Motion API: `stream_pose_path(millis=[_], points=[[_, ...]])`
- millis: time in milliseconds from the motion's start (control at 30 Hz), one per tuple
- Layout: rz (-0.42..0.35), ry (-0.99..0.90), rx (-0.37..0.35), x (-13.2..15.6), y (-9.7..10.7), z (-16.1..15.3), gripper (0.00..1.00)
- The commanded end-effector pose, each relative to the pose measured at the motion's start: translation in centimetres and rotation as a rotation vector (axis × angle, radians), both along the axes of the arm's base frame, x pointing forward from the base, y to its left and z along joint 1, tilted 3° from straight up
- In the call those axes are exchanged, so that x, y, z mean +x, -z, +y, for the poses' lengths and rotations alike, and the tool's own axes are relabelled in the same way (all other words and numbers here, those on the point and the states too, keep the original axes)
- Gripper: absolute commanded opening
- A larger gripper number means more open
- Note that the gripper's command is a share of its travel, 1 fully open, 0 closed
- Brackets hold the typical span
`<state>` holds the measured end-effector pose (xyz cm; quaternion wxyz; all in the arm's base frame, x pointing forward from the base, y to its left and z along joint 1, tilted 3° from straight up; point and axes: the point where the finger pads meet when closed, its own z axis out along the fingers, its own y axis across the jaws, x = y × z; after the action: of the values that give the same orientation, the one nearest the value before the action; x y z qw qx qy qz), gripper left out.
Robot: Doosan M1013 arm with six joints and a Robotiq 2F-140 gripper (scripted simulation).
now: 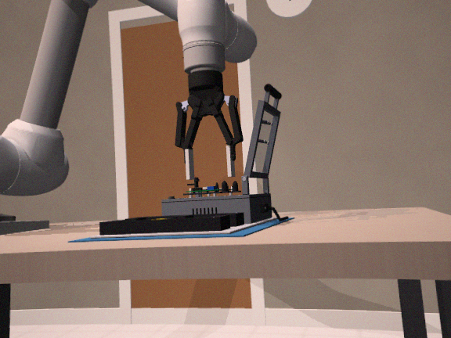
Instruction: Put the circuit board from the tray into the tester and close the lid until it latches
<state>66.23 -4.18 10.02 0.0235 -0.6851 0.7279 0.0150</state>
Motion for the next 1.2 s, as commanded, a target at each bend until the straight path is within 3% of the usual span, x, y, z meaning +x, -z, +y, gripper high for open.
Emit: stream_pose_path(millis=[0, 133, 633, 700, 1167], points=[[0.0, 0.0, 0.0, 0.0, -1.6, -0.1, 0.58], [0.0, 0.0, 0.0, 0.0, -2.5, -0.1, 0.58], [0.0, 0.0, 0.0, -0.1, -11.0, -0.6, 0.58], [0.0, 0.0, 0.0, -0.1, -11.0, -0.6, 0.58], [0.0, 0.0, 0.0, -0.2, -17.9, -1.0, 0.58]])
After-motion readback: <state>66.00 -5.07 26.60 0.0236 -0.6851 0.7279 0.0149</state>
